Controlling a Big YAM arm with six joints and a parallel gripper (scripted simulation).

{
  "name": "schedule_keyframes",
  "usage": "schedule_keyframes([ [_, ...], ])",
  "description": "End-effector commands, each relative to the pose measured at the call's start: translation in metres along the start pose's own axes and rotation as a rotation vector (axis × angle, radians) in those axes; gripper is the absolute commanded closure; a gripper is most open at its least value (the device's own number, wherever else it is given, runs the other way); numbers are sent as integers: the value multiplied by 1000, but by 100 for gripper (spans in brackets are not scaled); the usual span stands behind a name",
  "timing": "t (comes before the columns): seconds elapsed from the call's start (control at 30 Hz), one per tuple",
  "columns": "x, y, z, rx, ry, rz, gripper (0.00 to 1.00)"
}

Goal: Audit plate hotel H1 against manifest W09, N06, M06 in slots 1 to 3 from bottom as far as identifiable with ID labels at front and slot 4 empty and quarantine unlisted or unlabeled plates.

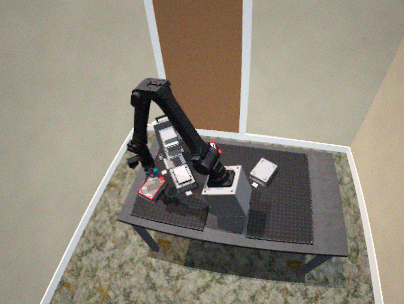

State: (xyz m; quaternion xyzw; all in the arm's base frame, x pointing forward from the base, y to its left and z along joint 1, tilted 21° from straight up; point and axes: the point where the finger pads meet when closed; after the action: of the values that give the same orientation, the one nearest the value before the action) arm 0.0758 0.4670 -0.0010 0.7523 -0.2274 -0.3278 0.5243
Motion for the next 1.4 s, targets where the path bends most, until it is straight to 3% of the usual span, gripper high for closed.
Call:
schedule_keyframes([
  [0.0,-19,-6,-15,33,9,-30,0],
  [0.43,-16,-44,-14,30,1,-27,0],
  [0.5,-16,-44,-14,30,3,-27,0],
  [0.57,-24,-28,-23,60,5,-50,0],
  [0.73,-10,-38,-12,26,3,-22,0],
  [1.37,-10,-38,-12,26,3,-22,0],
])
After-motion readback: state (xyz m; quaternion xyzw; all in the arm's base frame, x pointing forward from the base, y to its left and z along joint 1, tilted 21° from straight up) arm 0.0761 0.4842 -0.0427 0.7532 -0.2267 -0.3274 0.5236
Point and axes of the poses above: the point where the finger pads meet when closed, its own y axis back along the fingers, its own z axis across the jaws, x = y × z, and after that the axes turned 4 degrees about y, right-handed
